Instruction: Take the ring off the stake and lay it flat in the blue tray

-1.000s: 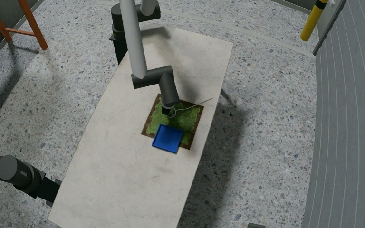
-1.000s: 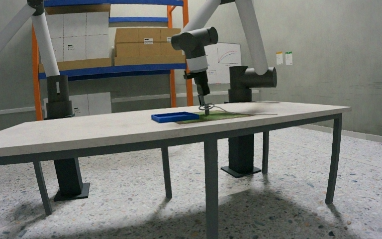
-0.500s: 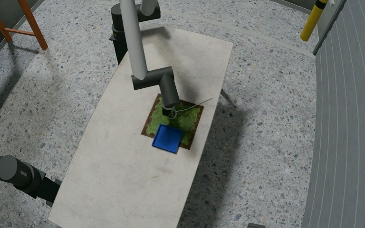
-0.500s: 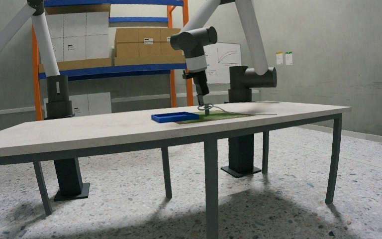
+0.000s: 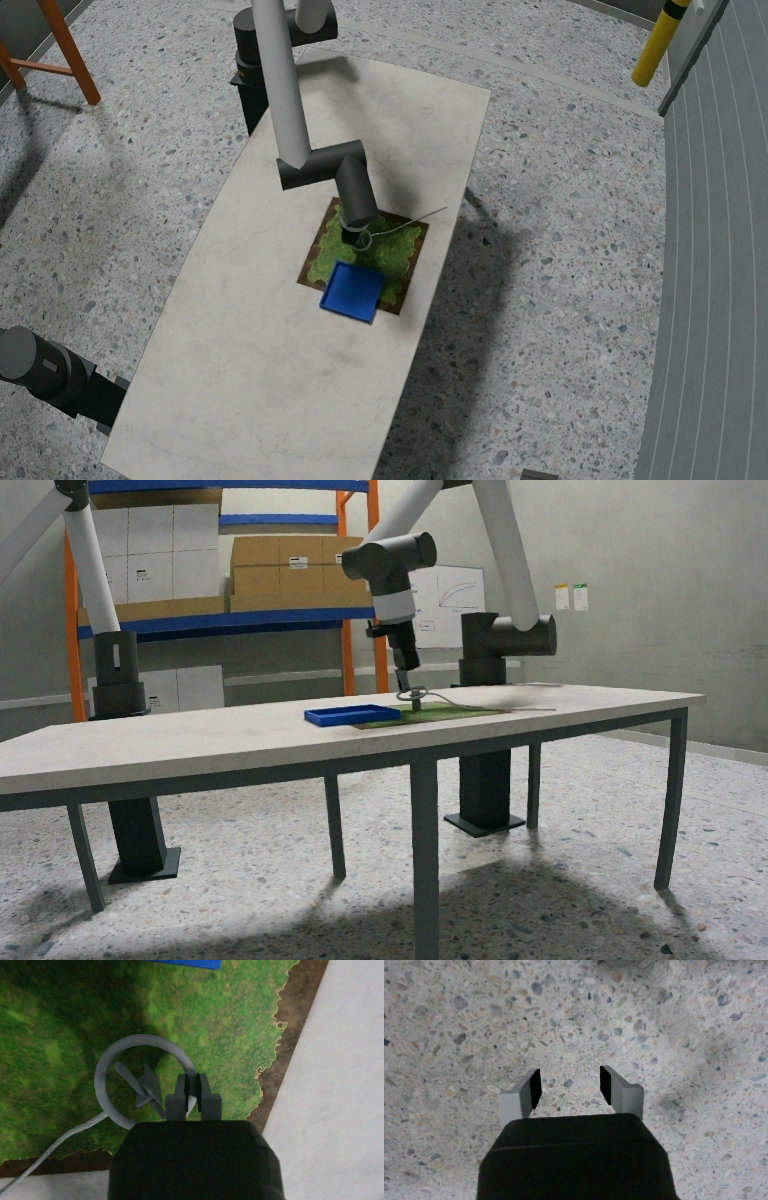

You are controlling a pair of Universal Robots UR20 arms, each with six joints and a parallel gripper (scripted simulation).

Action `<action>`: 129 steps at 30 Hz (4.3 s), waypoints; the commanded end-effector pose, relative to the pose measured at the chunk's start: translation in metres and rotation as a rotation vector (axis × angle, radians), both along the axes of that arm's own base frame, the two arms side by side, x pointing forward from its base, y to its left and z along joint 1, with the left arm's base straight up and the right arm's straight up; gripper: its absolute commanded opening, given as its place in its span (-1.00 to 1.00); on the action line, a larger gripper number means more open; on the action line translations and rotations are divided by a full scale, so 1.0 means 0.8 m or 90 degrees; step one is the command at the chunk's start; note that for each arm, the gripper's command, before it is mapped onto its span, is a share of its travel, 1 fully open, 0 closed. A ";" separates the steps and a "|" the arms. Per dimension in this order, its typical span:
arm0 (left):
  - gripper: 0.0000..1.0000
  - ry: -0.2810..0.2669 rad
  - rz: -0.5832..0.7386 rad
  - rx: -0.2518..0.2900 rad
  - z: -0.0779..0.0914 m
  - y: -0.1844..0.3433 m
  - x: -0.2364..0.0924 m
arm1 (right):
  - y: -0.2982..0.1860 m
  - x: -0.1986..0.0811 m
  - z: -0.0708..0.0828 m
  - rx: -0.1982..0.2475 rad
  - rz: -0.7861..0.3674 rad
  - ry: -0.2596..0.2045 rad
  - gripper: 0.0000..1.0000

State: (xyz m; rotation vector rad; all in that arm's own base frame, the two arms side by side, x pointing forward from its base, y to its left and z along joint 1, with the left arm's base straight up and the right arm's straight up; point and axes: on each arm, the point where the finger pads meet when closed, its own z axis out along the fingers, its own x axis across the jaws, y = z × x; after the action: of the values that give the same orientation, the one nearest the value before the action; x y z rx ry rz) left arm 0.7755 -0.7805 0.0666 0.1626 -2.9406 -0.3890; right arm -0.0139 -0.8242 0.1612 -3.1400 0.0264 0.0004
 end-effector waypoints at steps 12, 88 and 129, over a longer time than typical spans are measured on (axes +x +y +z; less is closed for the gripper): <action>-1.00 -0.001 0.000 -0.001 0.014 -0.002 0.001 | -0.001 0.000 0.001 -0.001 0.000 0.000 1.00; -1.00 -0.120 0.000 -0.164 0.023 -0.040 0.006 | -0.001 0.000 0.001 -0.001 0.000 0.000 1.00; -1.00 -0.120 0.000 -0.164 0.014 -0.236 0.047 | -0.001 0.000 0.001 -0.001 0.000 0.000 1.00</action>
State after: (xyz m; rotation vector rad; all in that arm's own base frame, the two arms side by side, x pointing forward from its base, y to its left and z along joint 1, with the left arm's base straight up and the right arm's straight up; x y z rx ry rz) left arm 0.8128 -0.9686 0.0762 0.1737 -3.1390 0.0057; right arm -0.0139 -0.8242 0.1612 -3.1400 0.0264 0.0004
